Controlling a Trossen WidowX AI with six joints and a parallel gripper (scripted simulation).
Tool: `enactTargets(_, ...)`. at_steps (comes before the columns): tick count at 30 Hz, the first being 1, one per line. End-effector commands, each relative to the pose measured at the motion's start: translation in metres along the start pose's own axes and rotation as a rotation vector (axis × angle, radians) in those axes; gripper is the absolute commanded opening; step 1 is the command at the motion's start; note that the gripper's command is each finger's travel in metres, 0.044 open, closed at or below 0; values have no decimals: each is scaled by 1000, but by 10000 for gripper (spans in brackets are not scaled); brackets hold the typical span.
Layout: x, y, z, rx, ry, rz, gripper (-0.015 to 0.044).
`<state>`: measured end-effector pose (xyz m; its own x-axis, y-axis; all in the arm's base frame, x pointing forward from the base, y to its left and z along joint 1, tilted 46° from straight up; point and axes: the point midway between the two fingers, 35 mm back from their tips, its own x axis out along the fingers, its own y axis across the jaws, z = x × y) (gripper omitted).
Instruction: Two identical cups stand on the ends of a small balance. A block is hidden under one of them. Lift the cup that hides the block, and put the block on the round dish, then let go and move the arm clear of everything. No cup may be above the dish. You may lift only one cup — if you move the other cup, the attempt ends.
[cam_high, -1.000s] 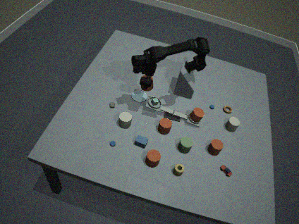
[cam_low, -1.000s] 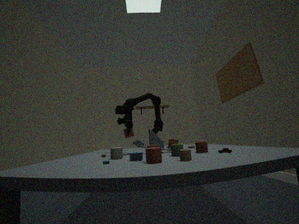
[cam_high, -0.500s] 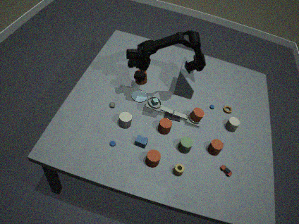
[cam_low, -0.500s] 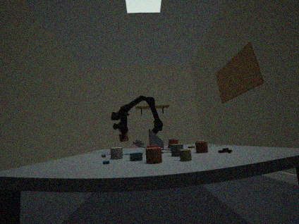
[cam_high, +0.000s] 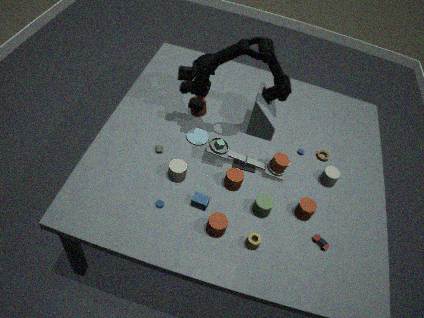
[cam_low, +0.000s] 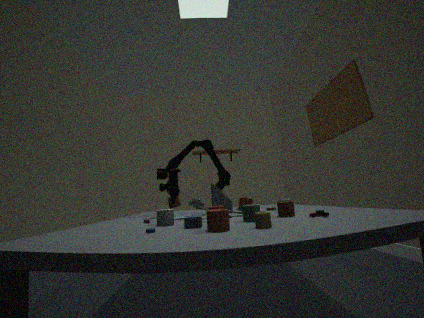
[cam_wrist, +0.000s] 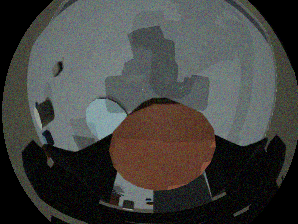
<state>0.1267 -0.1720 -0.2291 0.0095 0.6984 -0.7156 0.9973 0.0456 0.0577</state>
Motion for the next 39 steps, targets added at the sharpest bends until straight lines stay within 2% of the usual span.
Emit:
enactTargets(1,6,-2,2,-10,-7,-3,0)
enactTargets(9,39,-2,1,-11,-6,-3,0)
enactTargets(25,59,-2,1,-11,-5,-2,0)
enactTargets(39,54,-3,1,-16,-5,-9,368)
